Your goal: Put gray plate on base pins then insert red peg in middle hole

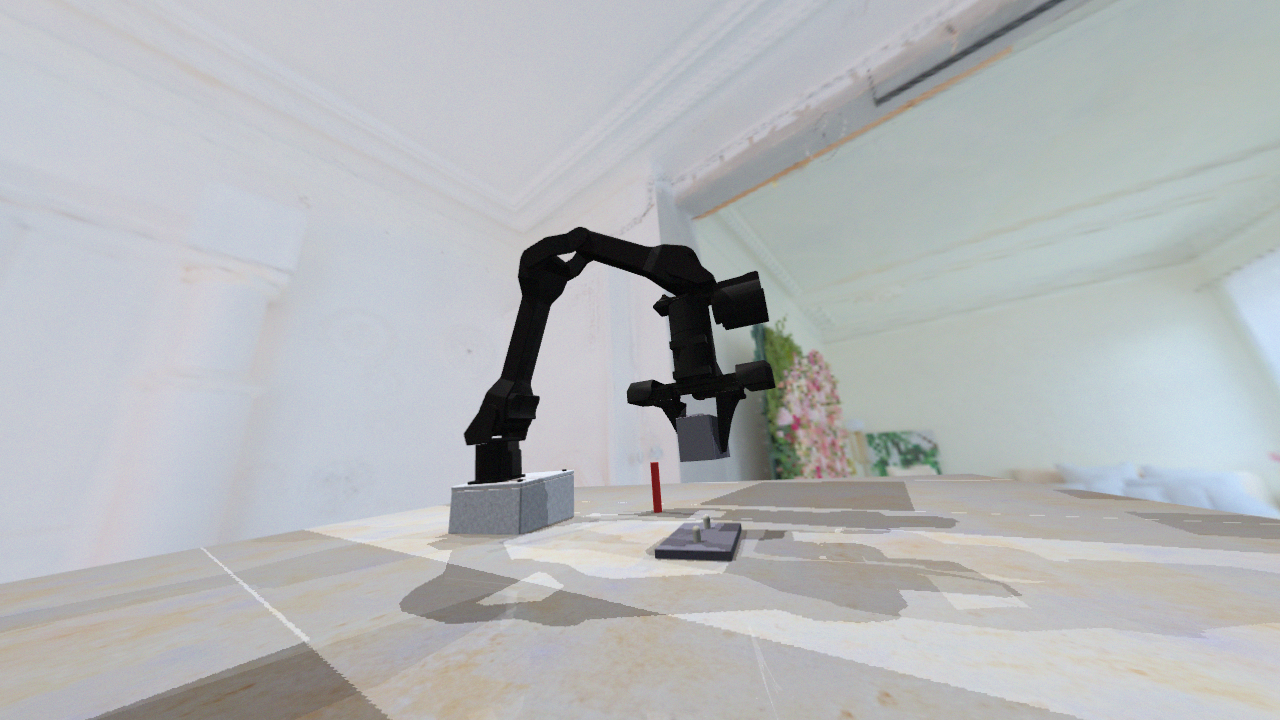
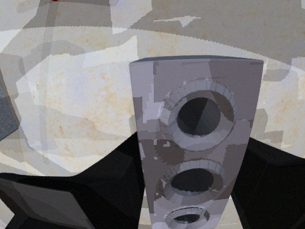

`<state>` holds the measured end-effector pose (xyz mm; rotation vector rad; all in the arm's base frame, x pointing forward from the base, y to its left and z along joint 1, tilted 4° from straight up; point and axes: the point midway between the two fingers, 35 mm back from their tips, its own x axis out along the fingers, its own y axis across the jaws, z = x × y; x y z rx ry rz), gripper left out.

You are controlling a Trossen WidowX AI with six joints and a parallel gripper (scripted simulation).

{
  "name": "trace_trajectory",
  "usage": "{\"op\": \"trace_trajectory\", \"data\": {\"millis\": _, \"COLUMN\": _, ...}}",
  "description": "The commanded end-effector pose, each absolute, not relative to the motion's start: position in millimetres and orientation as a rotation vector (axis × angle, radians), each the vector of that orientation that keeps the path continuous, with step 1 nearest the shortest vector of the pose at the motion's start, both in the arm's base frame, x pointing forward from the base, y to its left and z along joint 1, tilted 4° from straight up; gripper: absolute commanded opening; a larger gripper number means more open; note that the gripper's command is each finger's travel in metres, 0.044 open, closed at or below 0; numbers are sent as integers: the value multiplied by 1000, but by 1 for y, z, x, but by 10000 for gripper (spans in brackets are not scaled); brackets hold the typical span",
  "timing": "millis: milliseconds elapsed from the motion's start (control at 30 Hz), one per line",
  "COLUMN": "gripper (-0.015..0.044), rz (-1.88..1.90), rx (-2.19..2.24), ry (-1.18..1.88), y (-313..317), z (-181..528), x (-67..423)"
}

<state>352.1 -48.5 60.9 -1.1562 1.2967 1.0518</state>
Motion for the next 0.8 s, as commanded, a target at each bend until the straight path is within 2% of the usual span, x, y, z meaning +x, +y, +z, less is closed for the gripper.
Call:
{"op": "trace_trajectory", "data": {"millis": 0, "gripper": 0, "rz": 1071, "rx": -1164, "ry": 1308, "y": -59, "z": 52, "x": 348}}
{"op": "trace_trajectory", "data": {"millis": 400, "gripper": 0, "rz": 1112, "rx": -1210, "ry": 1285, "y": -94, "z": 35, "x": 344}}
{"op": "trace_trajectory", "data": {"millis": 767, "gripper": 0, "rz": 1114, "rx": -1213, "ry": 1284, "y": -96, "z": 34, "x": 343}}
